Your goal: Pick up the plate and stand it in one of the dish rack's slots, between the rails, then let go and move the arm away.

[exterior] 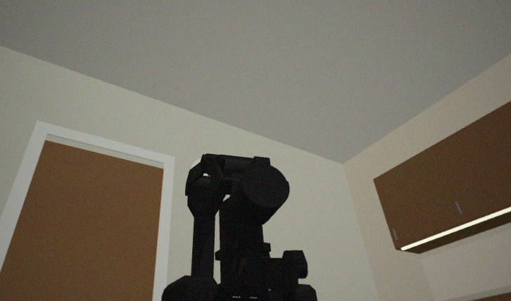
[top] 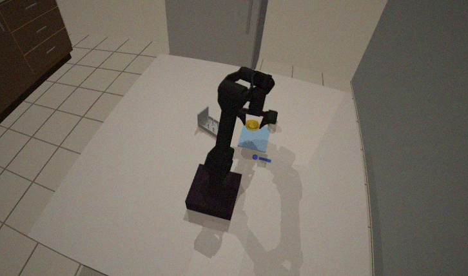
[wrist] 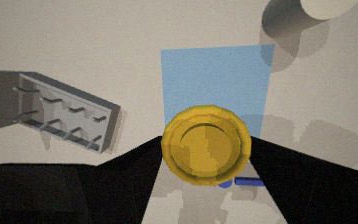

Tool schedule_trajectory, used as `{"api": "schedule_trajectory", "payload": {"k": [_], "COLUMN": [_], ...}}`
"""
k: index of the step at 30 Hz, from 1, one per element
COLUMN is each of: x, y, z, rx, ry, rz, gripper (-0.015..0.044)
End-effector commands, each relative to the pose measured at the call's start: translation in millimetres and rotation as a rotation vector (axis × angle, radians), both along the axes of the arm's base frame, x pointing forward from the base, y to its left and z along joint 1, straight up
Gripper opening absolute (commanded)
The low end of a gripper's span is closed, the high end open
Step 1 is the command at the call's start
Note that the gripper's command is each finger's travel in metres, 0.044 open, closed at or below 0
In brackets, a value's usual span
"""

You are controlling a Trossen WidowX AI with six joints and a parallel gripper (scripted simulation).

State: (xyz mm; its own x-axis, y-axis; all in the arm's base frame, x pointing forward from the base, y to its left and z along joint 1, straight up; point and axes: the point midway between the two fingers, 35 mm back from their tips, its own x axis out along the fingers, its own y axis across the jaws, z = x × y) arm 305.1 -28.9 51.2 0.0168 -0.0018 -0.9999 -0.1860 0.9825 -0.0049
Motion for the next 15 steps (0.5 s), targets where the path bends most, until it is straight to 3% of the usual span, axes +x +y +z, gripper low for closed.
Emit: {"api": "schedule_trajectory", "payload": {"k": [1,15], "x": [2.7,2.8], "y": [0.3,0.7], "z": [18.8,82.8], "rx": [0.001,-0.003], "ry": [-0.009,-0.011], "rz": [-0.001,-0.013], "gripper": [0.0,0.0]}}
